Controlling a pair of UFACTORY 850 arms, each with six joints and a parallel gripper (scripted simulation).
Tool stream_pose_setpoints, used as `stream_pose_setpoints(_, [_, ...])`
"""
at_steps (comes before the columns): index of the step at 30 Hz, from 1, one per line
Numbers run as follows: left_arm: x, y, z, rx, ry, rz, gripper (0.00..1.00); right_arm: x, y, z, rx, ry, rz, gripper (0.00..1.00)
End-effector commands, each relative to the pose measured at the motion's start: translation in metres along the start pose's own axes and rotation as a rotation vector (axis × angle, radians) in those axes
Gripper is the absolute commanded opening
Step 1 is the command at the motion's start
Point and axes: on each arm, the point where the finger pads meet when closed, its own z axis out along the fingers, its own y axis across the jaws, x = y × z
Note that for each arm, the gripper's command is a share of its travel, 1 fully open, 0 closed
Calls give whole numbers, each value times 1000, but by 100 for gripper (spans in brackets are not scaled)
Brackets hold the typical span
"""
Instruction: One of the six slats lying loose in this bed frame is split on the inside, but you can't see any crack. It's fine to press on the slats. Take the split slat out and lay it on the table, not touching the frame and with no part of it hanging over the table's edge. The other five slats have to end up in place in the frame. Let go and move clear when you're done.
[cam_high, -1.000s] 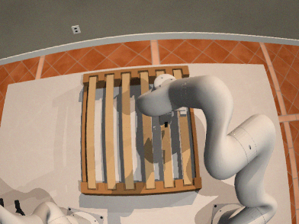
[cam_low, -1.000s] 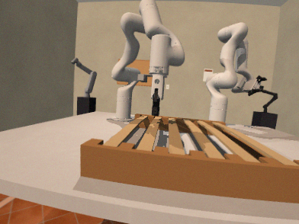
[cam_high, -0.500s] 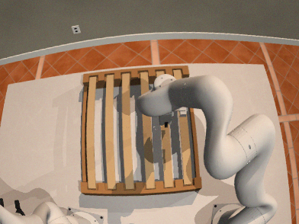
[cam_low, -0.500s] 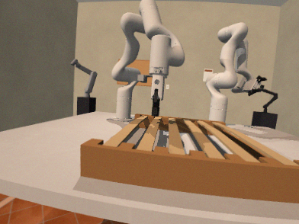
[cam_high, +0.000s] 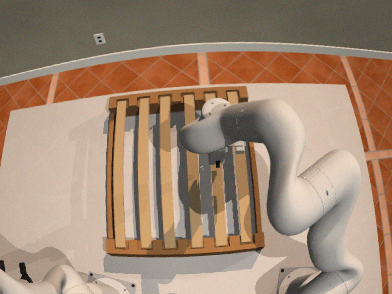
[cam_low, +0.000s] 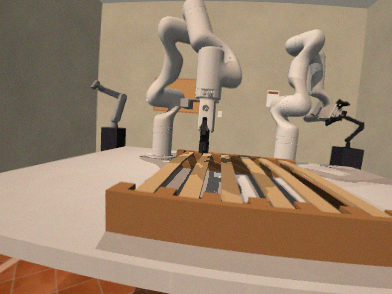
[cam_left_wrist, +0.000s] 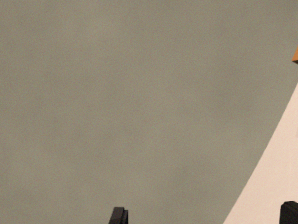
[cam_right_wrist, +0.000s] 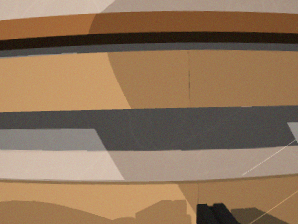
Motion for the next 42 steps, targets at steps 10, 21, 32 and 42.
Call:
stream_pose_setpoints(10, [0,0,0,0,0,1,100,0,-1,1,2,-1,0,0])
stream_pose_setpoints(21, [0,0,0,0,0,1,100,0,-1,1,2,-1,0,0])
stream_pose_setpoints(32, [0,0,0,0,0,1,100,0,-1,3,2,-1,0,0])
stream_pose_setpoints(42, [0,0,0,0,0,1,100,-1,-1,5,2,-1,0,0])
